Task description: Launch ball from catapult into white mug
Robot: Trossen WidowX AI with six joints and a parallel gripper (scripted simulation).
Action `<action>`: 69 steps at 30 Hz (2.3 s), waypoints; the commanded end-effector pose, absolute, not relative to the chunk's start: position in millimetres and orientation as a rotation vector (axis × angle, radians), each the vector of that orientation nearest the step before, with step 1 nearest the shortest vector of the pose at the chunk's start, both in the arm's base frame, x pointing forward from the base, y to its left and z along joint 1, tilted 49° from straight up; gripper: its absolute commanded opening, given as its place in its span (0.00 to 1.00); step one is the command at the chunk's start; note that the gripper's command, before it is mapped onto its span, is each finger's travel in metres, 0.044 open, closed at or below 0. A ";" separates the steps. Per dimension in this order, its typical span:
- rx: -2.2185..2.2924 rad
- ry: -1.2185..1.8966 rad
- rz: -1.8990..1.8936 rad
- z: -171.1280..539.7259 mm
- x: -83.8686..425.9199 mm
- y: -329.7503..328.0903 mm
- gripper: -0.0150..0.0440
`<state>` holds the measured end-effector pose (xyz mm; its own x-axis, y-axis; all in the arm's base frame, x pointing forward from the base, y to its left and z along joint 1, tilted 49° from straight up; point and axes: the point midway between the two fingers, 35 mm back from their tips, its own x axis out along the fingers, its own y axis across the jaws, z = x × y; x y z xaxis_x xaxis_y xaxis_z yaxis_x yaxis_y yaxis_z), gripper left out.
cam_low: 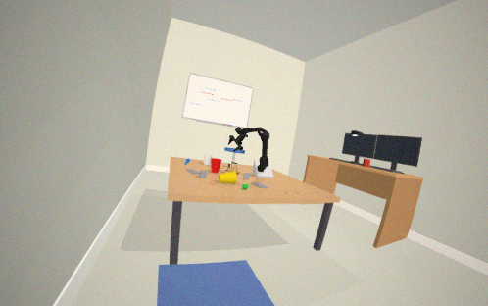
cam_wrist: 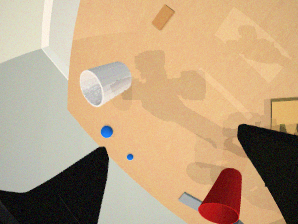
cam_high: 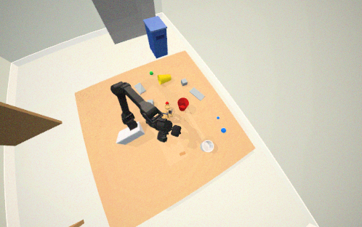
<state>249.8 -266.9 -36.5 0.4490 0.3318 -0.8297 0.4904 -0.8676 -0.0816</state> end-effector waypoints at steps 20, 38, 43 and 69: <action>2.203 1.667 -1.468 15.2 240.6 -107.3 1.00; 2.204 1.667 -1.465 -23.0 242.6 -64.2 1.00; 2.205 1.667 -1.465 -28.6 243.1 -58.1 1.00; 2.197 1.669 -1.460 -48.5 243.7 -34.5 0.87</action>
